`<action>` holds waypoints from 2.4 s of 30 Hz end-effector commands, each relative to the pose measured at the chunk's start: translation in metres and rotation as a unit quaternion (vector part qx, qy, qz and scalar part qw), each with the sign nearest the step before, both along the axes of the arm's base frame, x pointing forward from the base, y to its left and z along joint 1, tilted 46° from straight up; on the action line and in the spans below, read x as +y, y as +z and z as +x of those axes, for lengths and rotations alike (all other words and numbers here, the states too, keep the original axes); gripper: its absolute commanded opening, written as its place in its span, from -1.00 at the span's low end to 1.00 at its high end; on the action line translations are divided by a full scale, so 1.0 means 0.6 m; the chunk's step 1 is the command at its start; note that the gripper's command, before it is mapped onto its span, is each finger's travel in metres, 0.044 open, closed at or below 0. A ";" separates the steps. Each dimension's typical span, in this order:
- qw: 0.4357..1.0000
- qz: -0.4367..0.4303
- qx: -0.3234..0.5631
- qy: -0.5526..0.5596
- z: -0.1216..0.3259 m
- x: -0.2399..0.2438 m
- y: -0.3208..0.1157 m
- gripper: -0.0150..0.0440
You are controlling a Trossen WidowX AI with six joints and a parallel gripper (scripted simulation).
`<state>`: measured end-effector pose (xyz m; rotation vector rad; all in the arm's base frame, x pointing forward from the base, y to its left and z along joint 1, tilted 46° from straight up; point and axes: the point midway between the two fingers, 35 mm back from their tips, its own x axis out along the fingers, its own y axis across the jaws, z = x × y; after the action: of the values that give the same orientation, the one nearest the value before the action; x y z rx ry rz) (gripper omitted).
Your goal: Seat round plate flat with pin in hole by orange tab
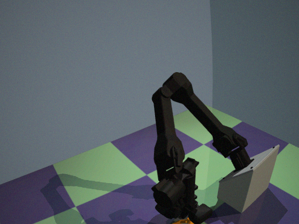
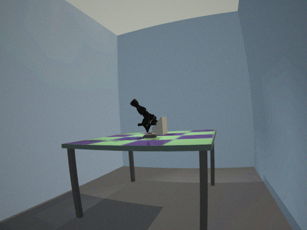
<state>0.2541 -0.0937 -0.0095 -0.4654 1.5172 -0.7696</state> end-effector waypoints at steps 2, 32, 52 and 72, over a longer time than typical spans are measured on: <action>1.000 -0.003 0.005 0.003 -0.008 -0.001 -0.006 -0.49; 1.000 -0.002 0.005 0.003 -0.030 0.034 -0.041 -0.49; 1.000 -0.002 0.005 0.003 -0.025 0.053 -0.061 -0.49; 1.000 -0.001 0.004 0.003 -0.009 0.074 -0.081 -0.49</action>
<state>0.2440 -0.0527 -0.0544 -0.4886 1.5252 -0.7671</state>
